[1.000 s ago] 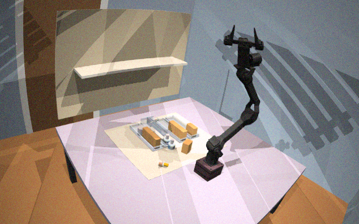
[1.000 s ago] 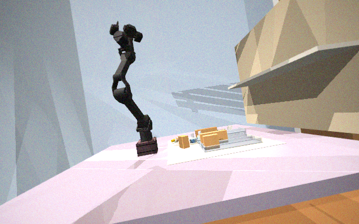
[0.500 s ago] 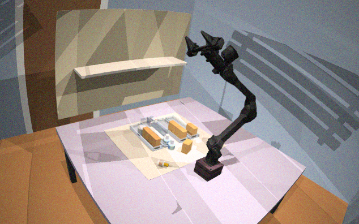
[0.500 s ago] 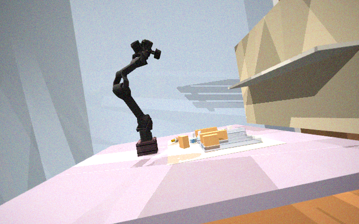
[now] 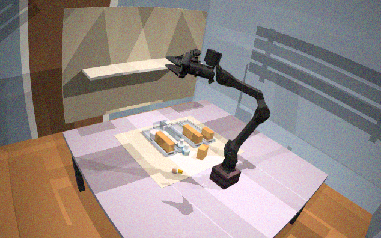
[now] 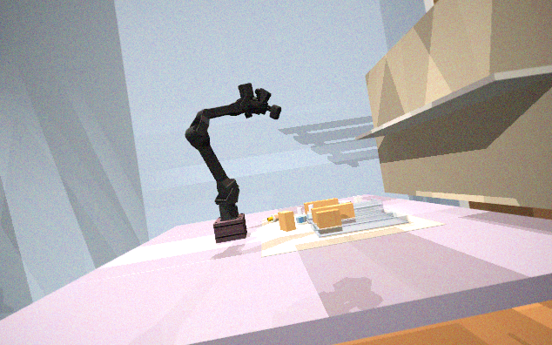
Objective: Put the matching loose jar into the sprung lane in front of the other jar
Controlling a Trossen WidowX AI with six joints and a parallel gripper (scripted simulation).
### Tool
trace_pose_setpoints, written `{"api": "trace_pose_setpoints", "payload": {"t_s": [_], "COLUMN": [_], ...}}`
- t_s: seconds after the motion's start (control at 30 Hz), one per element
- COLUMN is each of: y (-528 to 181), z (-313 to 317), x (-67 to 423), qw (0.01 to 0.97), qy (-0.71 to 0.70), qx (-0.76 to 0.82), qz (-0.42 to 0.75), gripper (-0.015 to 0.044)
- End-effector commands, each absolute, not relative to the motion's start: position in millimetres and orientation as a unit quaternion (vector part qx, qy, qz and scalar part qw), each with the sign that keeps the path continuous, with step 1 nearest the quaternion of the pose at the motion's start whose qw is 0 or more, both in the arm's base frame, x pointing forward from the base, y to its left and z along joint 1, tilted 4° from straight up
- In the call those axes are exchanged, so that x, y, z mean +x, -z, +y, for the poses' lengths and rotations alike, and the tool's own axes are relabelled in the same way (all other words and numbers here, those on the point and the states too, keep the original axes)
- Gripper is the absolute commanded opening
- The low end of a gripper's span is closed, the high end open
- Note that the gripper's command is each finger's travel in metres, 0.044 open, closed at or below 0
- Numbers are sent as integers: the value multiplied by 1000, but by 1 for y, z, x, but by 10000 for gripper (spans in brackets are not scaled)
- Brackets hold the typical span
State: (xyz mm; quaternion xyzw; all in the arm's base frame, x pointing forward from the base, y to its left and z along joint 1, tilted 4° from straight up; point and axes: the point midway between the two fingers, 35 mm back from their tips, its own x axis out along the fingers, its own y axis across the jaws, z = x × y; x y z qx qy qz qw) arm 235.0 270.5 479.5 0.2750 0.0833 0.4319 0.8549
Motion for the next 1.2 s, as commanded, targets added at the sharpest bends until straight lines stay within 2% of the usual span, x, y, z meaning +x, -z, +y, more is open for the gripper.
{"api": "trace_pose_setpoints", "payload": {"t_s": [0.0,0.27,0.5,0.7,0.9,1.17], "y": [-415,-302,-205,-128,-70,-65], "z": [270,236,180,119,59,52], "x": [278,333,353,343,305,294], "qw": [890,913,889,827,728,716], "qy": [-366,-246,-143,-63,-5,-1], "qx": [222,133,58,0,-40,-43], "qz": [158,297,432,559,684,697], "gripper": [440,440,440,440,440,440]}}
